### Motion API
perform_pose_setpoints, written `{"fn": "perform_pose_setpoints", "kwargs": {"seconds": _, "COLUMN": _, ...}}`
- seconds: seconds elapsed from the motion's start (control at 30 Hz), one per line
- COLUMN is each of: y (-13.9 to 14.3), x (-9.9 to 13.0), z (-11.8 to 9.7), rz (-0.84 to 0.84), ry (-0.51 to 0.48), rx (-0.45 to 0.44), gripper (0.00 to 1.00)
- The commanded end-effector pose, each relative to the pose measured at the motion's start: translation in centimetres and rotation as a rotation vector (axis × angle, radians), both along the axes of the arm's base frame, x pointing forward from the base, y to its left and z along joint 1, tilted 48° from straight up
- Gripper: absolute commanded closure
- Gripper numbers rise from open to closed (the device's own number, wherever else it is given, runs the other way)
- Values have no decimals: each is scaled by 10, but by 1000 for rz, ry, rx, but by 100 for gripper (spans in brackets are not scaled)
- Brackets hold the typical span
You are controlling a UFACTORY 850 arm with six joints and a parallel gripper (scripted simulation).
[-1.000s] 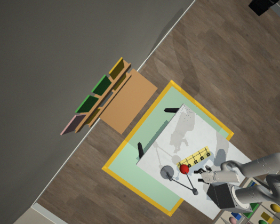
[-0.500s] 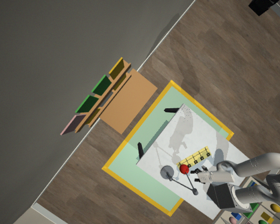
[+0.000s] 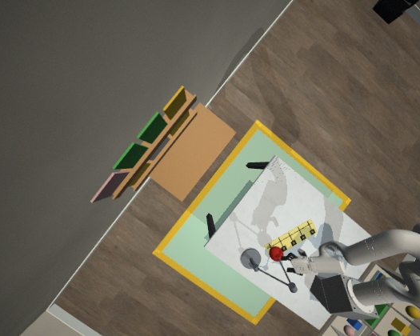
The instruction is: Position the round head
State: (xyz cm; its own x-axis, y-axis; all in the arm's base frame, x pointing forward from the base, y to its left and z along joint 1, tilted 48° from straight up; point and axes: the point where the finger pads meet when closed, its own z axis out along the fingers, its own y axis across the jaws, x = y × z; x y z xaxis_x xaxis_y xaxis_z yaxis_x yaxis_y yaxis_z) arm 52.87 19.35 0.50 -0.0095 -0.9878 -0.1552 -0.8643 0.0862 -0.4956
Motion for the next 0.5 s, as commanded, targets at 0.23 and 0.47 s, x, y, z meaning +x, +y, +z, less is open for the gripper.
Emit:
{"fn": "perform_pose_setpoints", "kwargs": {"seconds": 0.23, "y": 3, "x": 10, "z": -15, "rz": 1, "ry": -1, "rx": 2, "gripper": 0}}
{"fn": "perform_pose_setpoints", "kwargs": {"seconds": 0.47, "y": 4, "x": 14, "z": -21, "rz": 2, "ry": -2, "rx": 3, "gripper": 0}}
